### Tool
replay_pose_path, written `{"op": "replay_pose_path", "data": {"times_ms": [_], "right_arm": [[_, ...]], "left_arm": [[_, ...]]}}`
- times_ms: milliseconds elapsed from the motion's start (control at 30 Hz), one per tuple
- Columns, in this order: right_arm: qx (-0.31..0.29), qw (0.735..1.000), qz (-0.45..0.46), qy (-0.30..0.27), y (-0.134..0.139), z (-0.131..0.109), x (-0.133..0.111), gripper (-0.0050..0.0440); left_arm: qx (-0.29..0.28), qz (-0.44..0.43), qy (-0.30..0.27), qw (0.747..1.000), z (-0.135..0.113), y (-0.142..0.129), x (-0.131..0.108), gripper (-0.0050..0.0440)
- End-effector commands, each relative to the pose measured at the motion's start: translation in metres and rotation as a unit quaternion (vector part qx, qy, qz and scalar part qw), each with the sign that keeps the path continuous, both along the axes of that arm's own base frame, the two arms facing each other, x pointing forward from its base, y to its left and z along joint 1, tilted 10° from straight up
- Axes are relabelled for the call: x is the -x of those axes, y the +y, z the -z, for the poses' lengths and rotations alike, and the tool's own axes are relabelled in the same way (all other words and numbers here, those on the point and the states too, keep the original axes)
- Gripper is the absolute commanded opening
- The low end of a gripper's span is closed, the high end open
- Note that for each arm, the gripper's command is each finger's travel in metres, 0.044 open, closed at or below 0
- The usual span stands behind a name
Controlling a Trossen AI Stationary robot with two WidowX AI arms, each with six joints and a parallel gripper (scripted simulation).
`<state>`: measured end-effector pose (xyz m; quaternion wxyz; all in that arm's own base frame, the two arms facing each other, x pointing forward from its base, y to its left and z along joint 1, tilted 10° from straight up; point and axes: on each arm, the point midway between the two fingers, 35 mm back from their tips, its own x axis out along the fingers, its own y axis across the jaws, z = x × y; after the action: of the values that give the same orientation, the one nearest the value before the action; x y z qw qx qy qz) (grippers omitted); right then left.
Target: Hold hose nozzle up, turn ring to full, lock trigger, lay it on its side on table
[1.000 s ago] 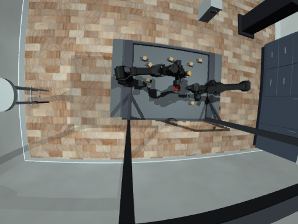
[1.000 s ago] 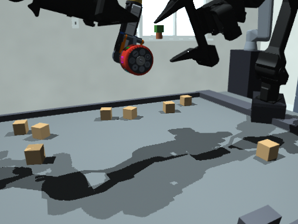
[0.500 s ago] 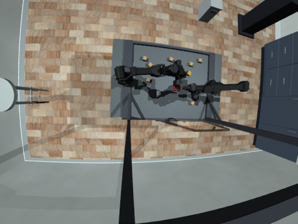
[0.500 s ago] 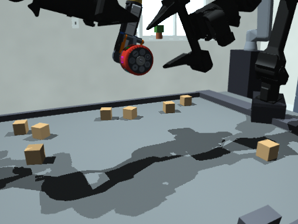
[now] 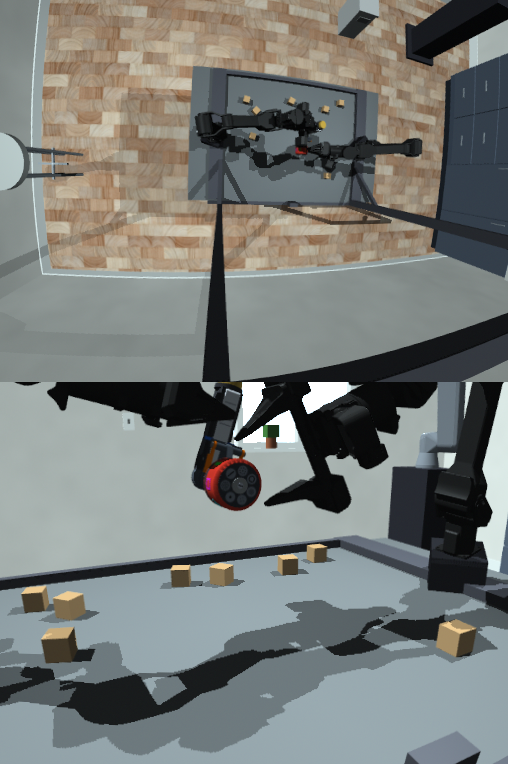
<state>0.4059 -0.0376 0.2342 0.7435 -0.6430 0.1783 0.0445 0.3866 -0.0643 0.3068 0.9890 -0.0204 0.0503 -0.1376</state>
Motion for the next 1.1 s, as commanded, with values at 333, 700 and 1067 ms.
{"op": "replay_pose_path", "data": {"times_ms": [333,700,1067], "right_arm": [[0.001,1.000,-0.002,-0.016,-0.003,-0.008,-0.020,0.0408],[0.001,1.000,-0.002,-0.017,-0.005,-0.004,-0.032,0.0408],[0.001,1.000,-0.002,-0.017,-0.005,-0.003,-0.036,0.0000]], "left_arm": [[0.005,-0.001,-0.026,1.000,-0.020,0.001,0.003,0.0173],[0.005,-0.001,-0.026,1.000,-0.020,0.001,0.003,0.0173],[0.005,-0.001,-0.026,1.000,-0.020,0.001,0.003,0.0173]]}}
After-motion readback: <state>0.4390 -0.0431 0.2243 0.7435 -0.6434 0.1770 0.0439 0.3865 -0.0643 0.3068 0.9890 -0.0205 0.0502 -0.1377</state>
